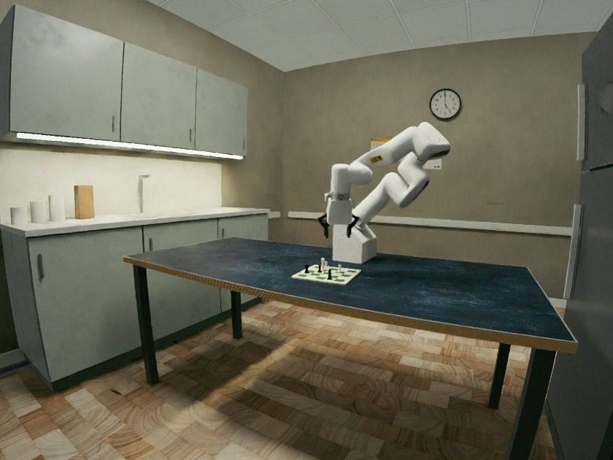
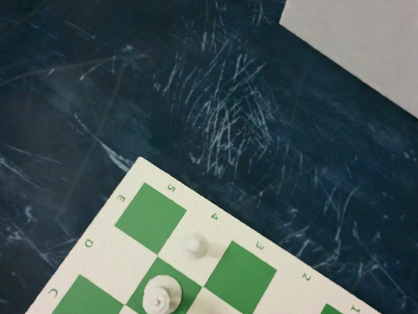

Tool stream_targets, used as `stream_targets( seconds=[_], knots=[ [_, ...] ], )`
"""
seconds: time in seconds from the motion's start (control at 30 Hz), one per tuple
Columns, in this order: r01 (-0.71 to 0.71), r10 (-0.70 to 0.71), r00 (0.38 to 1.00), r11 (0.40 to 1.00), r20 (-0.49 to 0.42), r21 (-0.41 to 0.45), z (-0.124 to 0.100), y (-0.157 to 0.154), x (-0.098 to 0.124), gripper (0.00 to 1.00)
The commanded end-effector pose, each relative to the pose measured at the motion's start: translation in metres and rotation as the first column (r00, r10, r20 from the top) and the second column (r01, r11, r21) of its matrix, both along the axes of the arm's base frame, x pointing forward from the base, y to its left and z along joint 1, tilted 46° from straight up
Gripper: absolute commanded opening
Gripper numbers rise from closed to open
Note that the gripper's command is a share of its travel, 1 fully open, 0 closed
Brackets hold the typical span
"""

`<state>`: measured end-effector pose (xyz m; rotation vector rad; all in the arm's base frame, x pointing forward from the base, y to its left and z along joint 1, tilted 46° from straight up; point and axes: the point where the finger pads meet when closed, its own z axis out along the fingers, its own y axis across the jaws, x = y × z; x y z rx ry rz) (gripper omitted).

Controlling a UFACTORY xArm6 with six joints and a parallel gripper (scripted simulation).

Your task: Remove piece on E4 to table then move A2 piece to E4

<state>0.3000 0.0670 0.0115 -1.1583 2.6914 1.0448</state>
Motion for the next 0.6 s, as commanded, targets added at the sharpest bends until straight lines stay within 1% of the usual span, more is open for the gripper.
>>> stream_targets(
  seconds=[0.0,0.03,0.1,0.17,0.57],
  knots=[
    [0.194,-0.194,0.981,0.976,-0.004,0.1,-0.027,-0.033,-0.005,1.0],
    [0.194,-0.194,0.981,0.976,-0.004,0.1,-0.027,-0.033,-0.005,1.0],
    [0.248,-0.249,0.968,0.962,-0.008,0.115,-0.033,-0.041,-0.009,1.0],
    [0.265,-0.266,0.964,0.957,-0.009,0.12,-0.035,-0.043,-0.01,1.0],
    [0.266,-0.267,0.964,0.957,-0.009,0.12,-0.035,-0.043,-0.01,1.0]
  ],
)
